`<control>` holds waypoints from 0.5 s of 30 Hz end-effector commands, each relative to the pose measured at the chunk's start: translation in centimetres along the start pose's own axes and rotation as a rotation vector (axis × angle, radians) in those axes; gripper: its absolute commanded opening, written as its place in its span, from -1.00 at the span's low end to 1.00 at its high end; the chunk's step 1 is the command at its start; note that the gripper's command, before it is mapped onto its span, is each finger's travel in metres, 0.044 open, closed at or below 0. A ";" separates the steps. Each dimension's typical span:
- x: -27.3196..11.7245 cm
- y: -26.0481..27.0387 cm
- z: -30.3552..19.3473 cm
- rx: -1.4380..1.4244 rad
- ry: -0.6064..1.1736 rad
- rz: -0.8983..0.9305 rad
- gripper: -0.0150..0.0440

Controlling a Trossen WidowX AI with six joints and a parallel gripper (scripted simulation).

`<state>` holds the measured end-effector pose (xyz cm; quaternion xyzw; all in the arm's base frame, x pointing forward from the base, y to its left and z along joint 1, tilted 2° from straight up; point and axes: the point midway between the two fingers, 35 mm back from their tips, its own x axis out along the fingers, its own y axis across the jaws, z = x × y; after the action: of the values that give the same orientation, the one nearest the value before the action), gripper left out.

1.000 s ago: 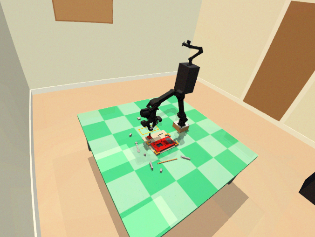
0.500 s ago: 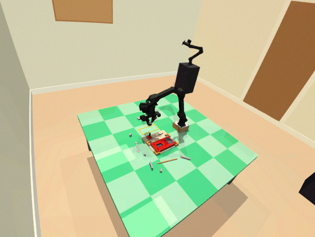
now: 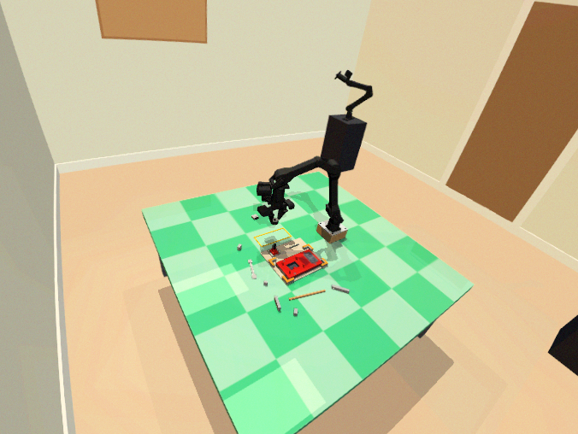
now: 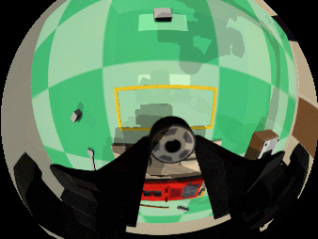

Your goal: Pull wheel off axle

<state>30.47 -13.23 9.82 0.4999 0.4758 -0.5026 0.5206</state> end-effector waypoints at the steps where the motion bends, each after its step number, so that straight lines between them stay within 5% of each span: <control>1: 1.1 -0.2 -0.1 -0.005 0.007 -0.005 -0.49; 15: 7.2 0.0 0.0 -0.005 0.007 -0.005 -0.49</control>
<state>30.96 -13.65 4.78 0.5004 0.4746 -0.5016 0.5222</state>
